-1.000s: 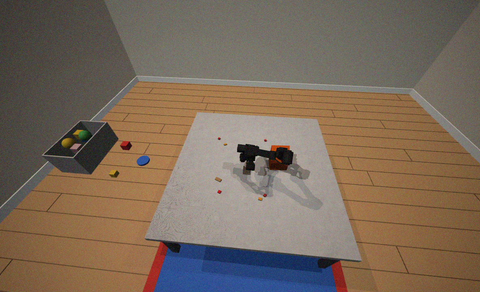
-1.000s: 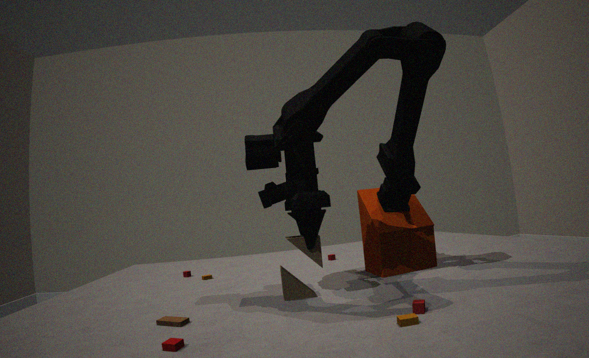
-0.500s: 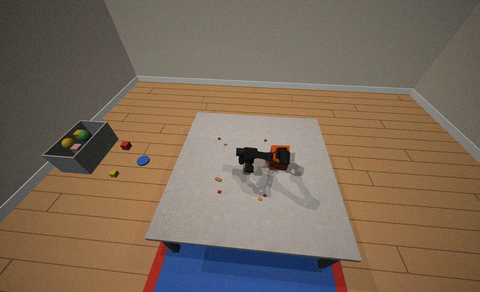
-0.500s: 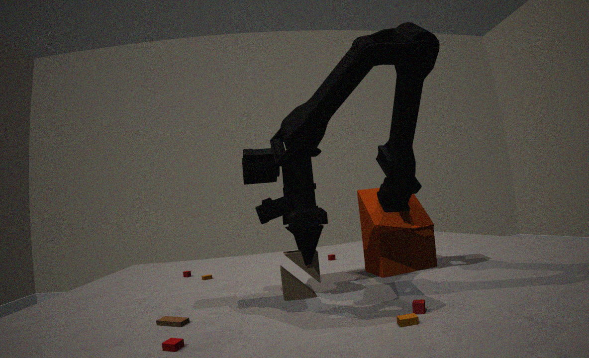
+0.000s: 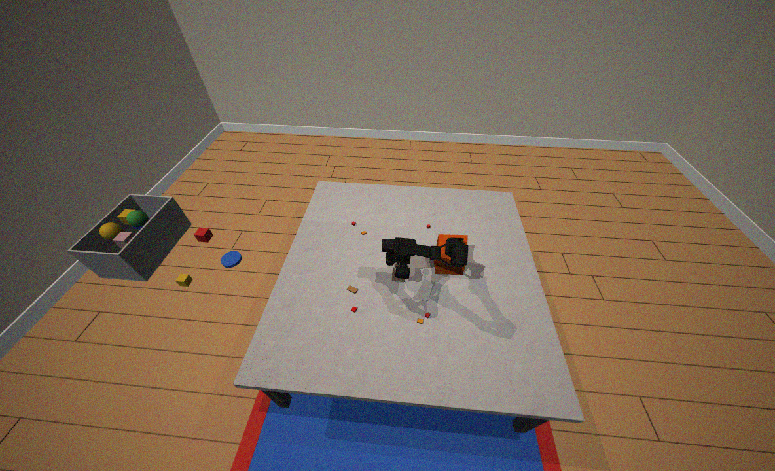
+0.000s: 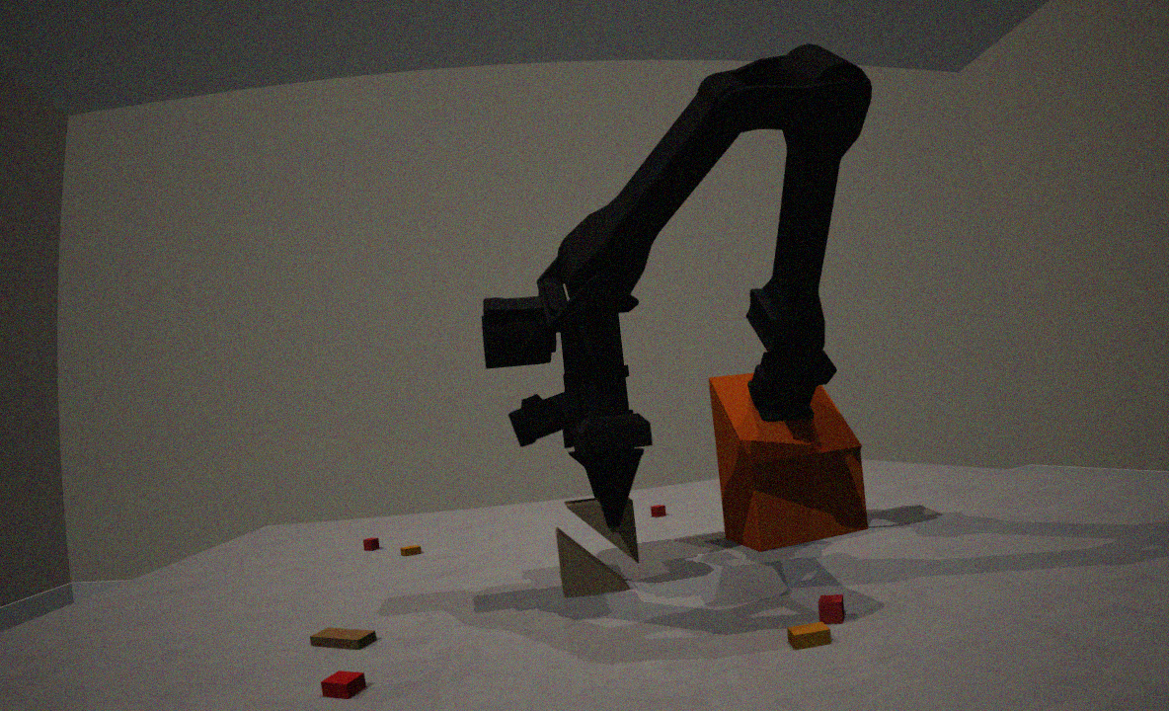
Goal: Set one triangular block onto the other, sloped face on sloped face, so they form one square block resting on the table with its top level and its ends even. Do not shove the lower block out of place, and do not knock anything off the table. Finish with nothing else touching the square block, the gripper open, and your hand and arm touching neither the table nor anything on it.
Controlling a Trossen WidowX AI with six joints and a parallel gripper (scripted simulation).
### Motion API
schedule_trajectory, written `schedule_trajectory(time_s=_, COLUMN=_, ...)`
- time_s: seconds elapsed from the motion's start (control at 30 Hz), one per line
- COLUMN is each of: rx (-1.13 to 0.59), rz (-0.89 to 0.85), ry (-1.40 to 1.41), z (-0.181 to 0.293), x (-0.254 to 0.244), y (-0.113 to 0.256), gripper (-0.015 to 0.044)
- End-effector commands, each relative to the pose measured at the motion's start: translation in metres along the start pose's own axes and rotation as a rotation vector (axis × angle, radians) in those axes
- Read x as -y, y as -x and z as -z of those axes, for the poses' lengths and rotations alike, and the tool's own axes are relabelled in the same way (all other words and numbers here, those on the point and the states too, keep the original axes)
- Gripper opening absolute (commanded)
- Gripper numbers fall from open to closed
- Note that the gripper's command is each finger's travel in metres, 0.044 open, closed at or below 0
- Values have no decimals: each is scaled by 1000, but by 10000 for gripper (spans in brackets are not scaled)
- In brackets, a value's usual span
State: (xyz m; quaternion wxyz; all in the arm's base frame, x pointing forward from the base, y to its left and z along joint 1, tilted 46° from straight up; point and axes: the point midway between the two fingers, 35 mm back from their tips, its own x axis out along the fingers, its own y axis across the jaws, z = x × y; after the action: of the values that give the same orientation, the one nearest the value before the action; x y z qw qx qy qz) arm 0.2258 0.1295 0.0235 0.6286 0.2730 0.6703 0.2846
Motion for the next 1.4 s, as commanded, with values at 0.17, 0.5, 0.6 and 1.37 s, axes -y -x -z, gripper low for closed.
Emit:
schedule_trajectory(time_s=0.17, rx=-3, rz=-6, ry=-10, z=0, x=0, y=-1, gripper=0)
schedule_trajectory(time_s=0.5, rx=-4, rz=-6, ry=-10, z=-1, x=0, y=-5, gripper=0)
schedule_trajectory(time_s=0.6, rx=-4, rz=-6, ry=-10, z=-2, x=0, y=-7, gripper=0)
schedule_trajectory(time_s=1.37, rx=-4, rz=-7, ry=-9, z=-7, x=0, y=-21, gripper=0)
